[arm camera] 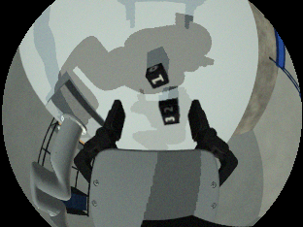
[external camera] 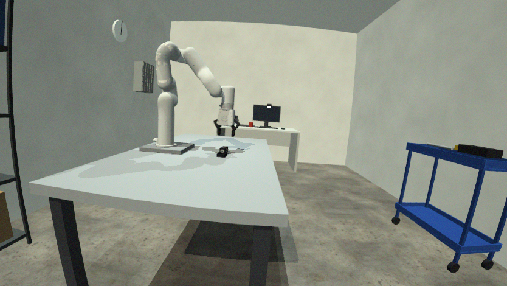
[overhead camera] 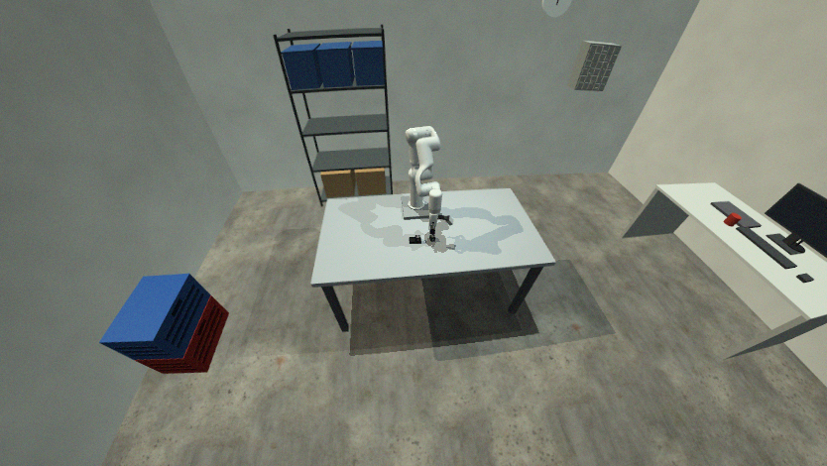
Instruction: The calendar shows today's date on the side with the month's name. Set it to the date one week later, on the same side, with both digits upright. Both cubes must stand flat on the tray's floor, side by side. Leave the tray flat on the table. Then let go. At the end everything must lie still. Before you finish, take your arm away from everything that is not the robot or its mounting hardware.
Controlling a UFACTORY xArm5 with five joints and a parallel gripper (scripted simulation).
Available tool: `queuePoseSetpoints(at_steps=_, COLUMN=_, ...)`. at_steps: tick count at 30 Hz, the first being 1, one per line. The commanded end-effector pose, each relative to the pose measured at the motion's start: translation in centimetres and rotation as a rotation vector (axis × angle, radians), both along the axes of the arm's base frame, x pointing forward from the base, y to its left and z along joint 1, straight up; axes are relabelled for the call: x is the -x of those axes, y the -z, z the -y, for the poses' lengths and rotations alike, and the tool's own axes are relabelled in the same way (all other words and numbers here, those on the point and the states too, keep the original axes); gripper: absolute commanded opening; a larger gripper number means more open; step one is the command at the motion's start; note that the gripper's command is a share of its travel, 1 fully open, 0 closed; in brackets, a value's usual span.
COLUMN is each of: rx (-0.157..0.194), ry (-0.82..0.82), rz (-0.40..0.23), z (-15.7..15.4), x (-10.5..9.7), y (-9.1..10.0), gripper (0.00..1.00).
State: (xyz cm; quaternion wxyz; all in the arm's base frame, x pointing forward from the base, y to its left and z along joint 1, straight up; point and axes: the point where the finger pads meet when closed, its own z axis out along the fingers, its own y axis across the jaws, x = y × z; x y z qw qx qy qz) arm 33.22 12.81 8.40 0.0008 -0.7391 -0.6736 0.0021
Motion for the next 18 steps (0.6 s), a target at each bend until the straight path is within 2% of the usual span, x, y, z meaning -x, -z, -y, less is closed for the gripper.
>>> queuePoseSetpoints(at_steps=1, rx=-0.002, ry=-0.168, rz=0.003, z=-0.08, x=-0.10, y=-0.15, gripper=1.00)
queuePoseSetpoints(at_steps=10, rx=-0.002, ry=-0.420, rz=0.002, z=-0.14, x=-0.07, y=-0.22, gripper=1.00)
queuePoseSetpoints(at_steps=17, rx=-0.002, ry=-0.456, rz=0.002, z=-0.15, x=-0.07, y=-0.23, gripper=1.00)
queuePoseSetpoints(at_steps=18, rx=-0.002, ry=-0.456, rz=0.002, z=-0.15, x=-0.07, y=-0.23, gripper=0.49)
